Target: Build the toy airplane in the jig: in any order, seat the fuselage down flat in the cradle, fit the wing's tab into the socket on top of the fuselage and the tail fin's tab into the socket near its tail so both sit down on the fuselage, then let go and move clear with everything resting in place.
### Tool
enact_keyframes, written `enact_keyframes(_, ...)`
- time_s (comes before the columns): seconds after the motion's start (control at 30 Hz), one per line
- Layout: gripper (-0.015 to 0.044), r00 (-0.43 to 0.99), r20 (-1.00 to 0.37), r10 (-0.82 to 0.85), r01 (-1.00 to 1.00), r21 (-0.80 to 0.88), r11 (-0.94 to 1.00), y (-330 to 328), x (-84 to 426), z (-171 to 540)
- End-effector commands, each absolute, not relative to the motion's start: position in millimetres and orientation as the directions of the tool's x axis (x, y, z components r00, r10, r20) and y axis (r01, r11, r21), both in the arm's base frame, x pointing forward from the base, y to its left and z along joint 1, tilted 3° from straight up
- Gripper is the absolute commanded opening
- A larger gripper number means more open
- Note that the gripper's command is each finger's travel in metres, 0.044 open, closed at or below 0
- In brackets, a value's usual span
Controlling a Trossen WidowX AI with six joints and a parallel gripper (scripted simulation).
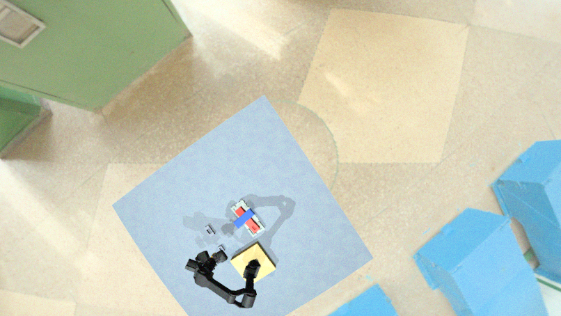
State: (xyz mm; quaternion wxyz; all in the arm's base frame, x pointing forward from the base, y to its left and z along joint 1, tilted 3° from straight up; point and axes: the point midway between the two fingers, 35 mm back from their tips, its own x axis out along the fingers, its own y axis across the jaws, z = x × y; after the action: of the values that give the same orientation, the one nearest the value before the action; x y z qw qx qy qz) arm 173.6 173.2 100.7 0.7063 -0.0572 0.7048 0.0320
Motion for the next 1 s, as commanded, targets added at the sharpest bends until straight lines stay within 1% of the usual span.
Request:
enact_keyframes(0.0, 0.0000, 0.009, -1.000, -0.030, -0.122, -0.031, 0.992, 173, 173, 114)
enact_keyframes(0.3, 0.0000, 0.009, -1.000, -0.030, -0.123, -0.031, 0.992, 169, 171, 131)
enact_keyframes(0.97, 0.0000, 0.008, -0.999, -0.033, -0.122, -0.034, 0.992, 116, 209, 121)
